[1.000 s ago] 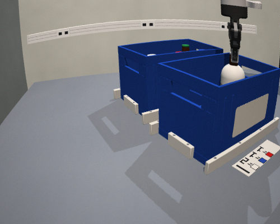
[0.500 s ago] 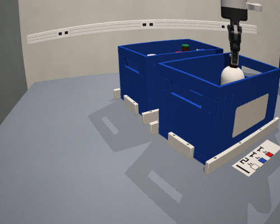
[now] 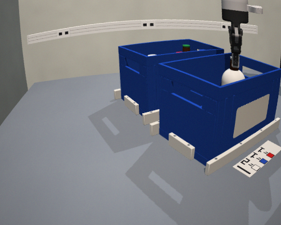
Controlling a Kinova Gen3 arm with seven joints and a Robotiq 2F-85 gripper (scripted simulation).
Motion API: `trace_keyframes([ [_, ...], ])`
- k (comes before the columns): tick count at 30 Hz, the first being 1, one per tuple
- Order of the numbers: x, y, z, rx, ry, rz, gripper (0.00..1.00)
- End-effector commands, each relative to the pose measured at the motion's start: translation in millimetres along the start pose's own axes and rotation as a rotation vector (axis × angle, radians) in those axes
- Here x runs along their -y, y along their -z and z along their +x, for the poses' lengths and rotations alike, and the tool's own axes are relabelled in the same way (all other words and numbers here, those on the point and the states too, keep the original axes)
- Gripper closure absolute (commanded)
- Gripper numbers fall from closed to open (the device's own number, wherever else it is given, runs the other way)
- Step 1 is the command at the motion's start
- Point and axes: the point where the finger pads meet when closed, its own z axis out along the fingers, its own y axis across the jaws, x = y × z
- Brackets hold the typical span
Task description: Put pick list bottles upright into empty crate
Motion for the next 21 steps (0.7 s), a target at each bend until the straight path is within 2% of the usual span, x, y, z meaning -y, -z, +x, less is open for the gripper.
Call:
trace_keyframes([
  [1, -0.3, -1.5, -0.1, 0.001, 0.0, -0.001, 0.9],
  [21, -0.3, -10.5, -0.1, 0.001, 0.0, -0.001, 0.9],
])
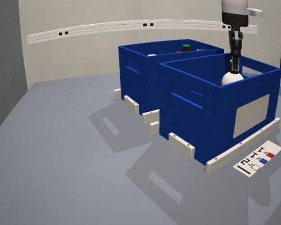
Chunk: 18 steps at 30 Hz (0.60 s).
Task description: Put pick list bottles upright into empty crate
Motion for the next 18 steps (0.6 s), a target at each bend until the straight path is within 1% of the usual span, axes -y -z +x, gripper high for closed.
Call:
trace_keyframes([
  [1, -0.3, -1.5, -0.1, 0.001, 0.0, -0.001, 0.9],
  [15, -0.3, -2.5, -0.1, 0.001, 0.0, -0.001, 0.9],
  [16, -0.3, -6.4, -0.1, 0.001, 0.0, -0.001, 0.33],
  [18, -0.3, -6.5, -0.1, 0.001, 0.0, -0.001, 0.33],
])
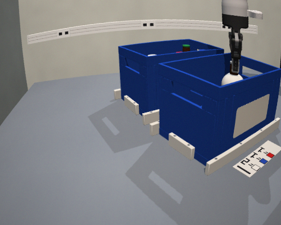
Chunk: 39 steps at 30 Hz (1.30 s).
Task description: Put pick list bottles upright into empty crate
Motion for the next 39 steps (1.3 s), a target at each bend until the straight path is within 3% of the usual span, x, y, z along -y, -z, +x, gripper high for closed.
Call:
trace_keyframes([
  [1, -0.4, -1.6, -0.3, 0.001, 0.0, -0.002, 0.33],
  [31, -0.5, -1.6, -0.3, 0.001, 0.0, -0.002, 0.33],
  [39, -0.4, 14.3, -0.2, 0.001, 0.0, -0.002, 0.33],
])
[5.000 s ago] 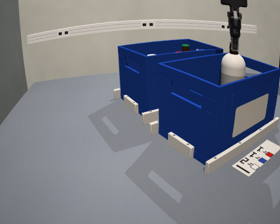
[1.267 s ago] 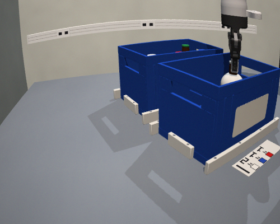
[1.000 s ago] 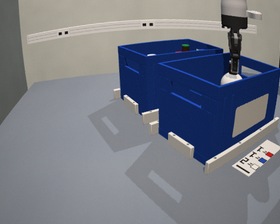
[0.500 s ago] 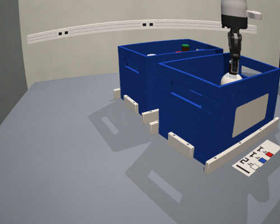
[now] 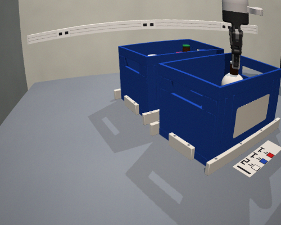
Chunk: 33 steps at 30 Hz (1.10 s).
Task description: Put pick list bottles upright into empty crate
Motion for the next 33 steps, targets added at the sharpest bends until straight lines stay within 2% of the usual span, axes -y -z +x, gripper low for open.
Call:
trace_keyframes([
  [1, -0.2, 6.7, -0.6, -0.003, 0.001, 0.003, 0.33],
  [28, -0.5, 73.0, -0.8, -0.003, 0.001, 0.003, 0.33],
  [33, -0.5, 73.0, -0.8, -0.003, 0.001, 0.003, 0.33],
])
